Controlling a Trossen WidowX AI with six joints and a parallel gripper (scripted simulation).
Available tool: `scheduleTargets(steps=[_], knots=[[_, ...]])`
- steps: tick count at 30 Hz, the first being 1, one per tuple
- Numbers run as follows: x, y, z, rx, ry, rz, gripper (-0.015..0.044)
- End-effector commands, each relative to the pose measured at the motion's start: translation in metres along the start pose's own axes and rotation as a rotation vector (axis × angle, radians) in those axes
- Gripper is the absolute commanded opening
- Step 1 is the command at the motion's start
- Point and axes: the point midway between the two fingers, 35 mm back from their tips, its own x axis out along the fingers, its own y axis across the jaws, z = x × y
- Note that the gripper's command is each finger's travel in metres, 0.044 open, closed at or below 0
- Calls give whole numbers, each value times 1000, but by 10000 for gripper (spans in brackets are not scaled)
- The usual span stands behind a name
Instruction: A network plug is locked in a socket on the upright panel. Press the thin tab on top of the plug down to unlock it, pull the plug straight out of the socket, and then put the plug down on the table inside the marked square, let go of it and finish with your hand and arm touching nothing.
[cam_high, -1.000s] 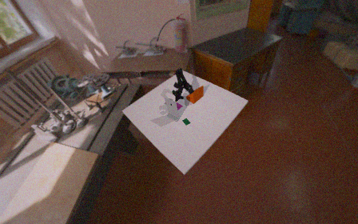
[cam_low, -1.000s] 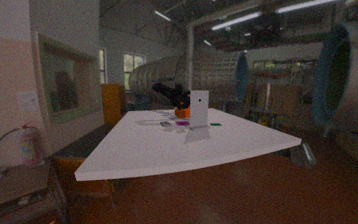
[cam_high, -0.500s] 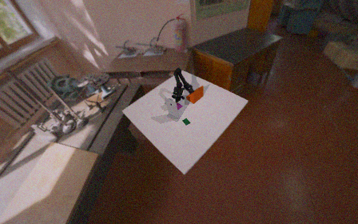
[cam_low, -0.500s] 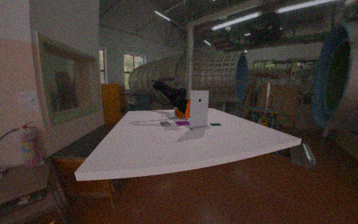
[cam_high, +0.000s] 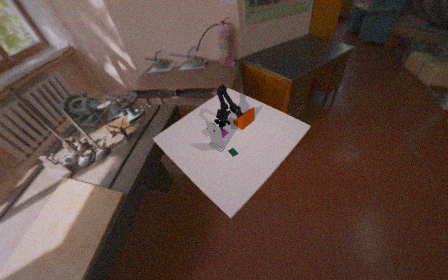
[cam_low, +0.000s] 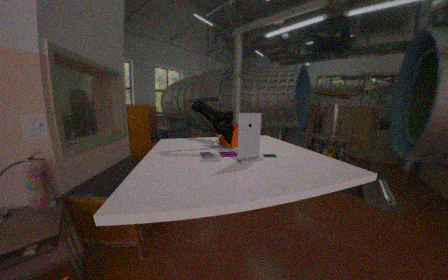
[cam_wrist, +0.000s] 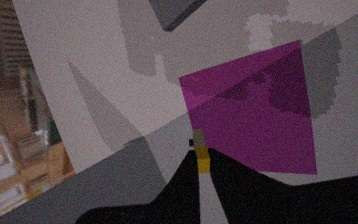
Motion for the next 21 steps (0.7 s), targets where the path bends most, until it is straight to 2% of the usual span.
scheduleTargets(steps=[1, 21], knots=[[4, -5, -1, -7, 3, -7, 0], [21, -15, -3, -7, 5, -10, 0]])
